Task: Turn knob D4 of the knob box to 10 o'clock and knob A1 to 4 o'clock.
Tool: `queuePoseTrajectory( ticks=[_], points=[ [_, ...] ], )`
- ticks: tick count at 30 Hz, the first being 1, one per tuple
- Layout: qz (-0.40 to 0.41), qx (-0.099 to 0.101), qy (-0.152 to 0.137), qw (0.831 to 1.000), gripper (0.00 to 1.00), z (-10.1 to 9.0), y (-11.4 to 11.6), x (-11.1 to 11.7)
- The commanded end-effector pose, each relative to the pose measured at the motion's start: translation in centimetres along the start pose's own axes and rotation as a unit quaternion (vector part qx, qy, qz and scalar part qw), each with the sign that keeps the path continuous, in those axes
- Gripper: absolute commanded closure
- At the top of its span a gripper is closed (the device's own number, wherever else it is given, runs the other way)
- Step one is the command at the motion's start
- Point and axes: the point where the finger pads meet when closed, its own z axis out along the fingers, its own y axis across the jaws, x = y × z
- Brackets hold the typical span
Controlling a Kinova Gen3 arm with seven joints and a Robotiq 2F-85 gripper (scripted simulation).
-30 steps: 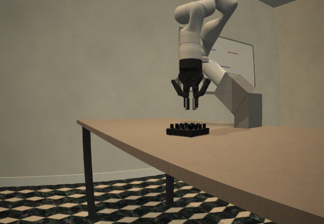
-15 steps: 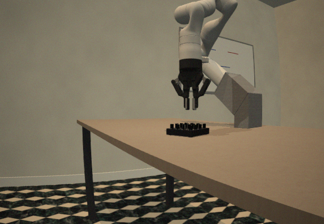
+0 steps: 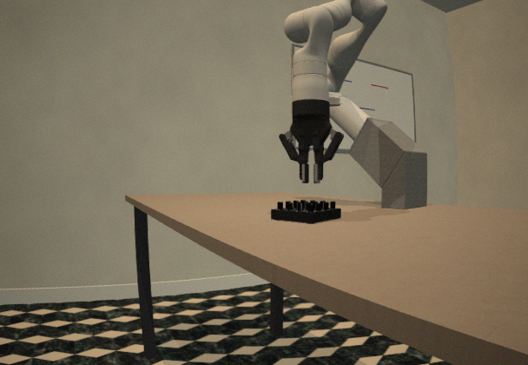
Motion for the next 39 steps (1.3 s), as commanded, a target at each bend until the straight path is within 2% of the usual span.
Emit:
queuePoseTrajectory(
  ticks=[1, 24, 39],
  points=[
    [0.0, 0.0, 0.0, 1.0, 0.81, 0.3, 0.0, 0.0],
    [0.0, 0.0, 0.0, 1.0, 0.81, 2.9, 0.0, 0.0],
    [0.0, 0.0, 0.0, 1.0, 0.81, 3.4, 0.0, 0.0]
  ],
)
